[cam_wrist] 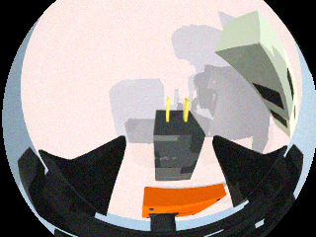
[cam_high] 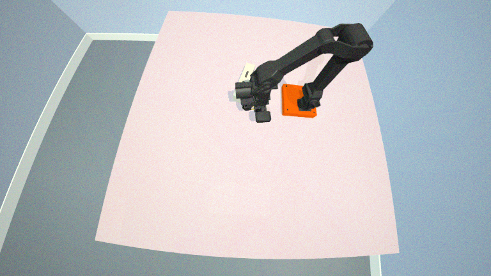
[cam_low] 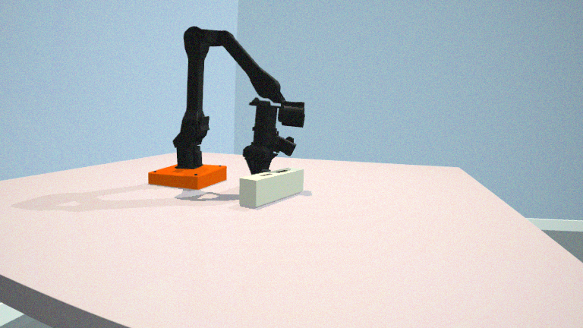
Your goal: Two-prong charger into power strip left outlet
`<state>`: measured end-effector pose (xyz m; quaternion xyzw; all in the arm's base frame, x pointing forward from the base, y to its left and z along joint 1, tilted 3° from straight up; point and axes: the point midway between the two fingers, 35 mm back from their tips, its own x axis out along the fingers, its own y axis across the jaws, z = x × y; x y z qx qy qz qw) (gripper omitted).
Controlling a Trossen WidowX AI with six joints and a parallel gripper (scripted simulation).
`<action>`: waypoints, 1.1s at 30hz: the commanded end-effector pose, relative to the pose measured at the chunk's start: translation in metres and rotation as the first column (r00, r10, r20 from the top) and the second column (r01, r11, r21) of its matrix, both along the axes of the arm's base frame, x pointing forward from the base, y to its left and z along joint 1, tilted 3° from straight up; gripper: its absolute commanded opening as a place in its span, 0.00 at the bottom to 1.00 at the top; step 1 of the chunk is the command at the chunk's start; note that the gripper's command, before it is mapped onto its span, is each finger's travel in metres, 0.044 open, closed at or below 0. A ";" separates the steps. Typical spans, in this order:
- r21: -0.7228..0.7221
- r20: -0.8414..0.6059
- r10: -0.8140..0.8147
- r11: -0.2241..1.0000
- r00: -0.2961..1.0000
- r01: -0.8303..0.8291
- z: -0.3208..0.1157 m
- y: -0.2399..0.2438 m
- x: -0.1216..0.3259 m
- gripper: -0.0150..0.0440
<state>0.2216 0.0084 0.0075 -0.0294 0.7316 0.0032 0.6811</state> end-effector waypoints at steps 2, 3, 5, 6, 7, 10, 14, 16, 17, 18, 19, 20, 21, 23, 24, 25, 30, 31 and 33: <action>0.000 0.001 0.000 1.000 1.000 0.000 0.001 0.000 0.000 0.82; 0.000 0.001 0.000 1.000 1.000 0.000 0.001 0.000 0.000 0.78; 0.000 0.001 0.000 1.000 1.000 0.000 0.001 0.000 0.000 0.69; 0.000 0.001 0.000 1.000 1.000 0.000 0.001 0.000 0.000 0.64; 0.000 0.001 0.000 1.000 1.000 0.000 0.001 0.000 0.000 0.60; 0.000 0.001 0.000 1.000 1.000 0.000 0.001 0.000 0.000 0.47; 0.000 0.001 0.000 1.000 1.000 0.000 0.001 0.000 0.000 0.42; 0.000 0.001 0.000 1.000 1.000 0.000 0.001 0.000 0.000 0.40; 0.000 0.001 0.000 1.000 1.000 0.000 0.001 0.000 0.000 0.35; 0.000 0.001 0.000 1.000 1.000 0.000 0.003 0.000 0.001 0.31; 0.000 0.001 0.000 1.000 1.000 0.000 0.005 0.000 0.001 0.26; 0.000 0.001 0.001 1.000 1.000 -0.001 0.008 0.000 0.001 0.25; -0.001 0.001 0.001 1.000 1.000 -0.001 0.011 0.001 0.001 0.25; -0.001 0.001 0.002 1.000 1.000 -0.002 0.019 0.001 0.001 0.25; -0.001 0.001 0.002 1.000 1.000 -0.002 0.024 0.001 0.001 0.25; -0.002 0.000 0.002 1.000 1.000 -0.002 0.029 0.001 0.001 0.25; -0.003 -0.001 0.004 1.000 1.000 -0.004 0.052 0.003 -0.002 0.25; -0.003 -0.001 0.004 1.000 1.000 -0.005 0.055 0.003 -0.003 0.25; -0.003 -0.001 0.005 1.000 1.000 -0.005 0.056 0.003 -0.003 0.25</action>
